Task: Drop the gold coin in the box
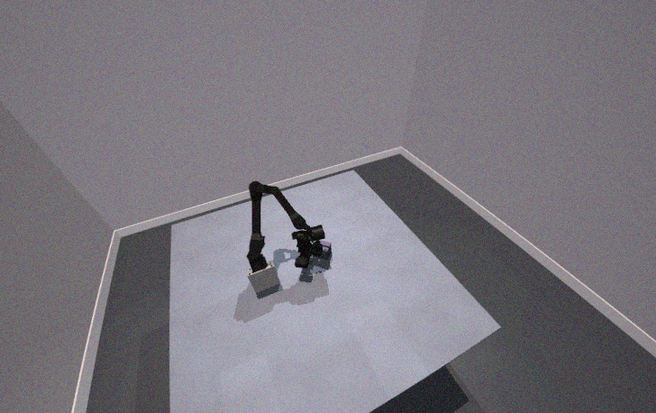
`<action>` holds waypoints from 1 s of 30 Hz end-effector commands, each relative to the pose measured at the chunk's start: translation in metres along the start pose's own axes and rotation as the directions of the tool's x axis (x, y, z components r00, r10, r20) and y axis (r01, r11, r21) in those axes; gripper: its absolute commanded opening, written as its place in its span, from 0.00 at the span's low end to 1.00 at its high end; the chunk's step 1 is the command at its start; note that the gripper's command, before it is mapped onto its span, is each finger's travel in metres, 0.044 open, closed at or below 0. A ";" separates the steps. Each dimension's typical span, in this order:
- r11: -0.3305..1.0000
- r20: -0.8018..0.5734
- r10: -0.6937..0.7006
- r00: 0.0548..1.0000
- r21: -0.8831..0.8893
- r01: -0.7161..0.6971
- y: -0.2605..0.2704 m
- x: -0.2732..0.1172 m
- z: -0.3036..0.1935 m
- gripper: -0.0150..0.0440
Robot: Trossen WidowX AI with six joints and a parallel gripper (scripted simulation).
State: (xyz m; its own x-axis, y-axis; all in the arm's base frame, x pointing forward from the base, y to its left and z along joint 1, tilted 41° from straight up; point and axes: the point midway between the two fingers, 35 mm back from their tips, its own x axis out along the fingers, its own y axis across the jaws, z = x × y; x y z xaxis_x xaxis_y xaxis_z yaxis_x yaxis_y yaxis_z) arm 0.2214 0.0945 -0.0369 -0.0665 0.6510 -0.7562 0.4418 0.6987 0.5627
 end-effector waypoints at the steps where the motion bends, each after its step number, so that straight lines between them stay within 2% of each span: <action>1: 1.000 -0.009 0.004 1.000 0.009 -0.004 -0.001 0.006 -0.003 0.53; 3: 1.000 -0.009 0.004 1.000 0.009 -0.004 -0.001 0.007 -0.003 0.53; 7: 1.000 -0.009 0.004 1.000 0.009 -0.004 -0.001 0.007 -0.003 0.35; 15: 1.000 -0.009 0.004 1.000 0.009 -0.004 -0.001 0.007 -0.003 0.26; 30: 1.000 -0.005 0.000 1.000 0.010 0.000 -0.001 -0.010 0.001 0.25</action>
State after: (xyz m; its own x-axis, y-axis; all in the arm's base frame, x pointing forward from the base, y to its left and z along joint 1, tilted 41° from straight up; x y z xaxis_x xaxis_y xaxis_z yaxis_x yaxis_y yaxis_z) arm 0.2174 0.0925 -0.0350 -0.0813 0.6584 -0.7483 0.4604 0.6906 0.5577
